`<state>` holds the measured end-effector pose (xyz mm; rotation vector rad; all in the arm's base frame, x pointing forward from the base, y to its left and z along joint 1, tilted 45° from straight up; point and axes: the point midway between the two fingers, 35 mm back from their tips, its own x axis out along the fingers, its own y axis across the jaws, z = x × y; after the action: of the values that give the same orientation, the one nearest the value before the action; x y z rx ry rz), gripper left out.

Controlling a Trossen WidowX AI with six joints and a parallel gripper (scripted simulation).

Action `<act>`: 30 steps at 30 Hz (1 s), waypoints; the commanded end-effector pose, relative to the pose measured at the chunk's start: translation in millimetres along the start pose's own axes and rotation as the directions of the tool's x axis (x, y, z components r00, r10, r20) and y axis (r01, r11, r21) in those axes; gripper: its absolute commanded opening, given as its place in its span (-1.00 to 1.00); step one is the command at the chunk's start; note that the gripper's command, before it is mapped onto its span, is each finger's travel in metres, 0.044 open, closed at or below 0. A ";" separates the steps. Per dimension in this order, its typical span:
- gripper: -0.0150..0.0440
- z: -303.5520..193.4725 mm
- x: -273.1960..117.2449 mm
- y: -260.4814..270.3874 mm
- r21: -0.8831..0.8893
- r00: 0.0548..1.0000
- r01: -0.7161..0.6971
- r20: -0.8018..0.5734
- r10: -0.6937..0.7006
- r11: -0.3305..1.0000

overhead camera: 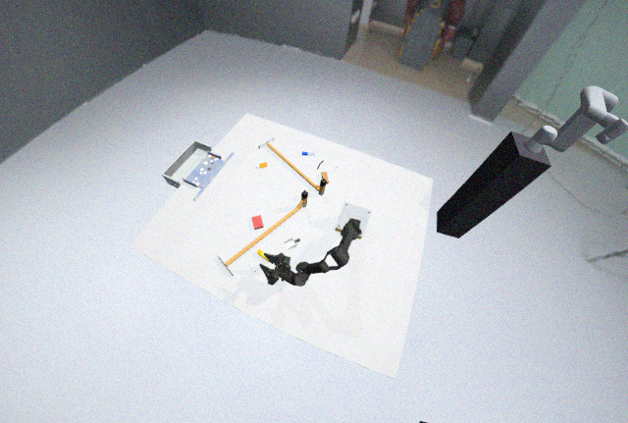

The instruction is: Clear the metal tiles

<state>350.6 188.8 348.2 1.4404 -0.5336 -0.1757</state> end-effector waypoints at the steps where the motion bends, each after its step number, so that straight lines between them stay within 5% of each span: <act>1: 0.95 0.4 0.4 0.5 0.000 1.000 0.000 0.000 0.000 1.000; 30: 1.00 78.6 47.6 68.3 -0.002 1.000 -0.006 0.000 0.006 1.000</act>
<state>347.3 118.5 418.6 1.4255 -0.5376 -0.1792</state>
